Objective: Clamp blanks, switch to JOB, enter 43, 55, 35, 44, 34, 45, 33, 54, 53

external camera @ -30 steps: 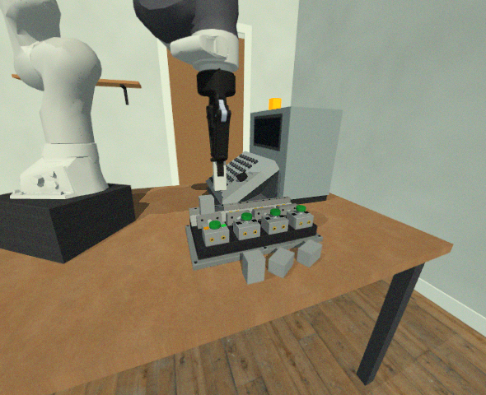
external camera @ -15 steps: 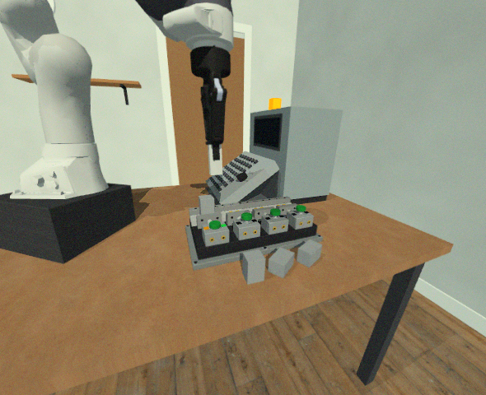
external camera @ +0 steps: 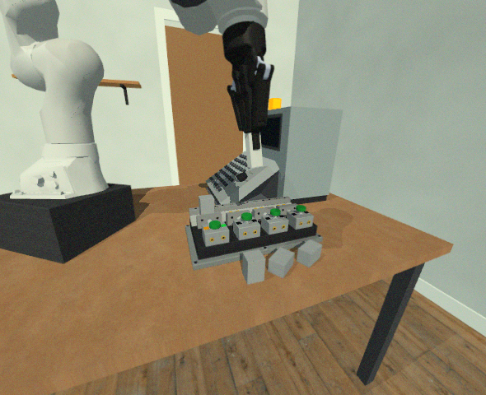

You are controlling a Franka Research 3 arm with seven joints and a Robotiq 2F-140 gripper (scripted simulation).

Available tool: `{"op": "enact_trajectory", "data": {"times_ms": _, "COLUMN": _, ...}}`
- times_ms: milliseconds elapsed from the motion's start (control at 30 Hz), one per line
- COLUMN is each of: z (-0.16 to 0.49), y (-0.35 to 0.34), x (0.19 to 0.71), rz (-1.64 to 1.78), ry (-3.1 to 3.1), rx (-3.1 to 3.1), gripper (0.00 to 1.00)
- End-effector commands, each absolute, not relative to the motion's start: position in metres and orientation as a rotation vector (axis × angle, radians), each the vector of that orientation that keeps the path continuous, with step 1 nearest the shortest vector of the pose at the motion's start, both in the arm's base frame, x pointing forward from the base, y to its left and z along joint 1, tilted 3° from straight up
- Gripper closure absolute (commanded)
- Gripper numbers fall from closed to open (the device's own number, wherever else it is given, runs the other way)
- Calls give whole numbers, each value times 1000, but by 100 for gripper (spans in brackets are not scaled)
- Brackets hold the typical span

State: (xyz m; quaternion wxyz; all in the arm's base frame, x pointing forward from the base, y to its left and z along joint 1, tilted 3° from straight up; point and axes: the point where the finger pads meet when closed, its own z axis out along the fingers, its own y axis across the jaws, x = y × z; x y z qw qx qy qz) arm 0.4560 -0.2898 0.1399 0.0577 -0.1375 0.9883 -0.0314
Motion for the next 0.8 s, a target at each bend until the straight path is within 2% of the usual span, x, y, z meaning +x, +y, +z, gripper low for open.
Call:
{"op": "enact_trajectory", "data": {"times_ms": 0, "z": 118, "y": -313, "x": 518, "rz": 9, "ry": 2964, "rx": -825, "gripper": 100}}
{"op": "enact_trajectory", "data": {"times_ms": 100, "z": 115, "y": -314, "x": 528, "rz": 21, "ry": 2919, "rx": -939, "gripper": 100}}
{"op": "enact_trajectory", "data": {"times_ms": 133, "z": 115, "y": -314, "x": 528, "rz": 30, "ry": 2912, "rx": -972, "gripper": 60}}
{"op": "enact_trajectory", "data": {"times_ms": 767, "z": 115, "y": -314, "x": 528, "rz": 63, "ry": 2908, "rx": -1066, "gripper": 60}}
